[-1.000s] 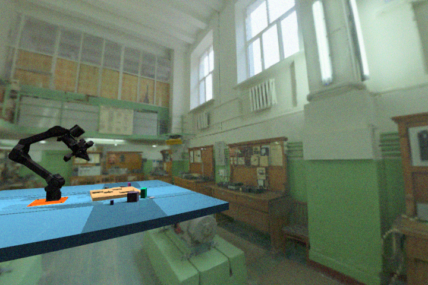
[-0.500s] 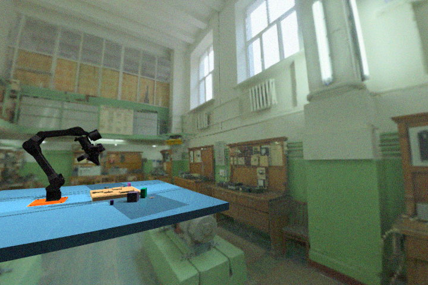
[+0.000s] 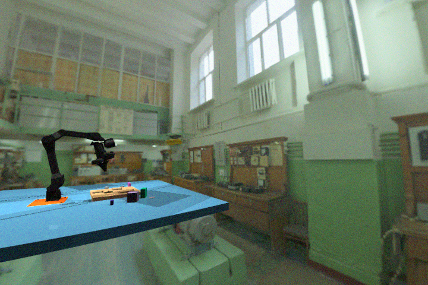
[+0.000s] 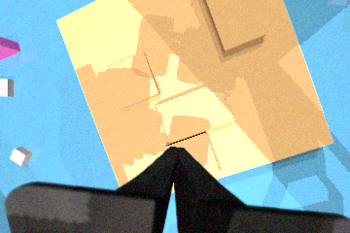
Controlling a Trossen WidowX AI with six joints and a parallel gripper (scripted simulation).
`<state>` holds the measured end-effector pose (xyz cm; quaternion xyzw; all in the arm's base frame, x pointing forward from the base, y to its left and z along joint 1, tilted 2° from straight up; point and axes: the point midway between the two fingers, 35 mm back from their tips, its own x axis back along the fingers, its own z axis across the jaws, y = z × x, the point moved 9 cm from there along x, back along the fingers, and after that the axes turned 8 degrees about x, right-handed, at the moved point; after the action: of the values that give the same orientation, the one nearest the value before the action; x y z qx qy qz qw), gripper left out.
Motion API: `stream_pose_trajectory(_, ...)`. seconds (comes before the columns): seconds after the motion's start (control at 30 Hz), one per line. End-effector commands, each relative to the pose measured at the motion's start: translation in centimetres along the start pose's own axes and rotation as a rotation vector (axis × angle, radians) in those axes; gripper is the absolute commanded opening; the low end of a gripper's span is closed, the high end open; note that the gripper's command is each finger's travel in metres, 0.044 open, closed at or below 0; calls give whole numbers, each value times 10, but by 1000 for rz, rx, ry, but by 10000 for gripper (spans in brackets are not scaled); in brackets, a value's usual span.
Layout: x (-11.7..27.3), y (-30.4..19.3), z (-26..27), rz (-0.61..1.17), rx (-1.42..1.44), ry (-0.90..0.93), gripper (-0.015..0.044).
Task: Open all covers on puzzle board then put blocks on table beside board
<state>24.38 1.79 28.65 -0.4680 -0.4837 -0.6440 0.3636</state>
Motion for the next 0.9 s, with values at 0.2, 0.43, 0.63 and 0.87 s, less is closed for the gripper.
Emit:
stream_pose_trajectory(0.2, -45, 19, 32, 133, 252, -31, 0)
stream_pose_trajectory(0.43, -81, 24, 57, 235, 438, -44, 0)
stream_pose_trajectory(0.63, -94, 24, 66, 272, 504, -47, 0)
stream_pose_trajectory(0.87, -94, 24, 66, 272, 504, -47, 0)
